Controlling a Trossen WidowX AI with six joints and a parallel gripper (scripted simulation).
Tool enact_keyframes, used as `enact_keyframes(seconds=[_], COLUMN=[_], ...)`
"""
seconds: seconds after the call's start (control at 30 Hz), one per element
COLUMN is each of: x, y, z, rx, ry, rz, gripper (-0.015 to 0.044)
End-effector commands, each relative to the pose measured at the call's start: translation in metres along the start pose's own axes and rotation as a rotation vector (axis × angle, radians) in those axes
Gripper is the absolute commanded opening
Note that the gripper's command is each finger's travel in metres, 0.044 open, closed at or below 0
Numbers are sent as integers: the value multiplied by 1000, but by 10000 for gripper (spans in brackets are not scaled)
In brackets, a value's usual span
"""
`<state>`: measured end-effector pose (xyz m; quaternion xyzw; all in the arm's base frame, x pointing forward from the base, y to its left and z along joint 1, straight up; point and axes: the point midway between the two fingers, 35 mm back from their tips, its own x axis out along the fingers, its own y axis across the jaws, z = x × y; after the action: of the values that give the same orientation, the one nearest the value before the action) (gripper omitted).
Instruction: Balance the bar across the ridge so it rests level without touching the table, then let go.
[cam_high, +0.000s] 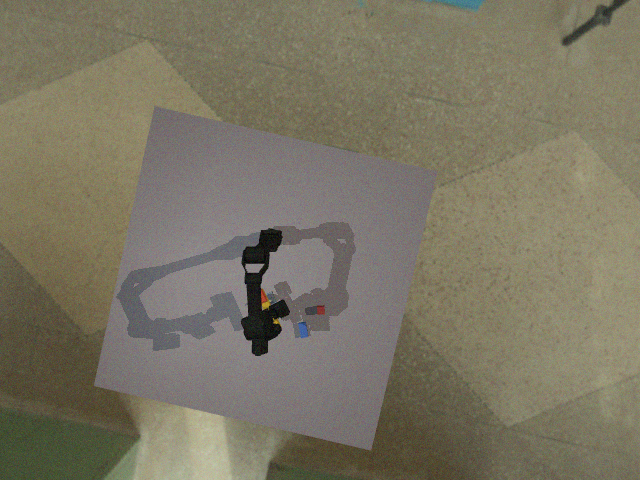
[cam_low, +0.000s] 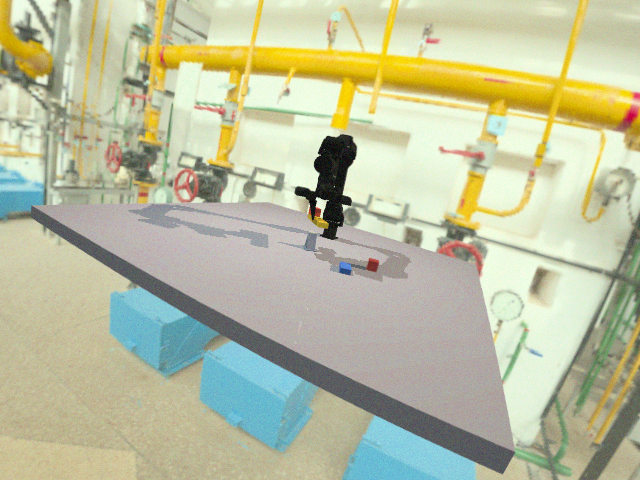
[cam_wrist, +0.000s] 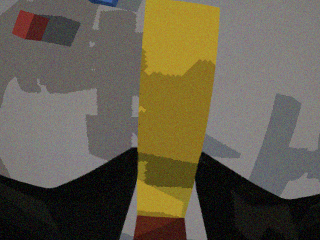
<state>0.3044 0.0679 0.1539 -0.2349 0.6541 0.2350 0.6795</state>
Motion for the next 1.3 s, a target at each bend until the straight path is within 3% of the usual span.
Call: enact_keyframes(seconds=[0.0, 0.53, 1.27], x=[8, 33, 32], y=[0, 0, 0], z=[-1, -3, -3], rx=[4, 4, 4], ry=[4, 4, 4], rz=[-3, -3, -3], gripper=[0, 0, 0])
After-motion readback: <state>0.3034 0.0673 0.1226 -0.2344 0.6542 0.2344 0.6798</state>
